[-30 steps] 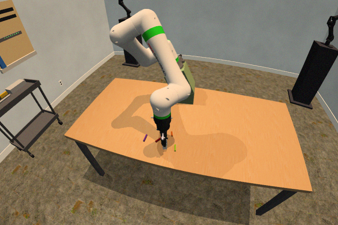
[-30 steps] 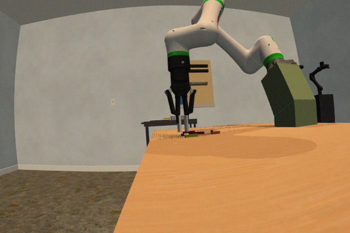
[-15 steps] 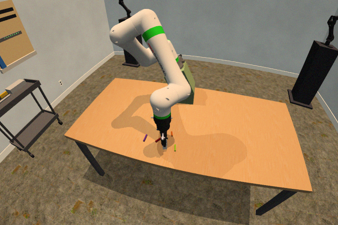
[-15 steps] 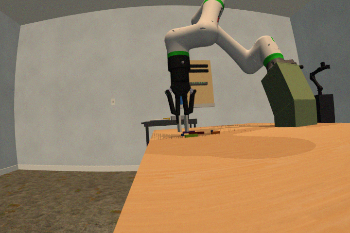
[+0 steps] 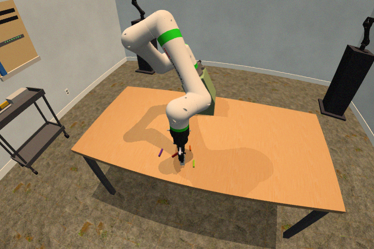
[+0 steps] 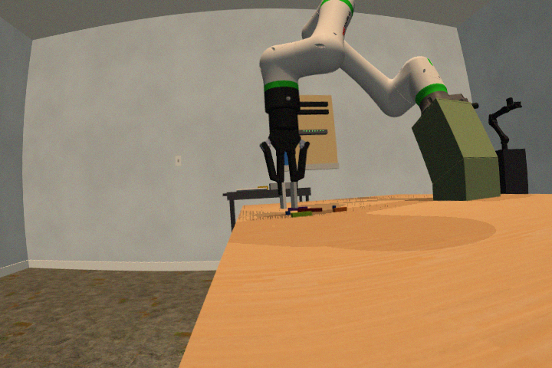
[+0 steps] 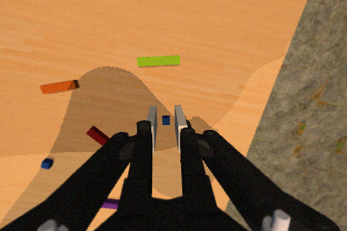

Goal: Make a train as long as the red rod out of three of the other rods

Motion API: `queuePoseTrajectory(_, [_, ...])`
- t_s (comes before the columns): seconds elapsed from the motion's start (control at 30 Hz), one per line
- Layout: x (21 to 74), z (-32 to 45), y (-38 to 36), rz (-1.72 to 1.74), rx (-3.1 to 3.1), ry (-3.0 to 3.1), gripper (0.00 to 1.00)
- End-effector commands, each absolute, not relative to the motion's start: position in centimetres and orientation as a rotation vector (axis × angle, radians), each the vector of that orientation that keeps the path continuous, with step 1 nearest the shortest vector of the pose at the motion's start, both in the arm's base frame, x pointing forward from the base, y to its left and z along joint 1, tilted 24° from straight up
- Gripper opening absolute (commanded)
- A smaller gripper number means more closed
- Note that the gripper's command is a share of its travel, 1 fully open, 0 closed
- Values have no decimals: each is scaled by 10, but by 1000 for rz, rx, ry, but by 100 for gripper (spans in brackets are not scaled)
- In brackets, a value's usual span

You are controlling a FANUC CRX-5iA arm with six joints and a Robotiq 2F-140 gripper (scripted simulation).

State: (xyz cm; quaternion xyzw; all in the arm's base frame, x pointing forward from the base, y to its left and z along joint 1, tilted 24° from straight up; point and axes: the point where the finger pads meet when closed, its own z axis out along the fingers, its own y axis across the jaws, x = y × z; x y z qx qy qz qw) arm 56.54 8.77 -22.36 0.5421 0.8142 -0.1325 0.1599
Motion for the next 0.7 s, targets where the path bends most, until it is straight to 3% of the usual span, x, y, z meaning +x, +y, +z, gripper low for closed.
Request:
queuePoseTrajectory(0.0, [566,-224,87,-378,1549,2326,15])
queuePoseTrajectory(0.67, [567,-238,82,-378,1549,2326,15])
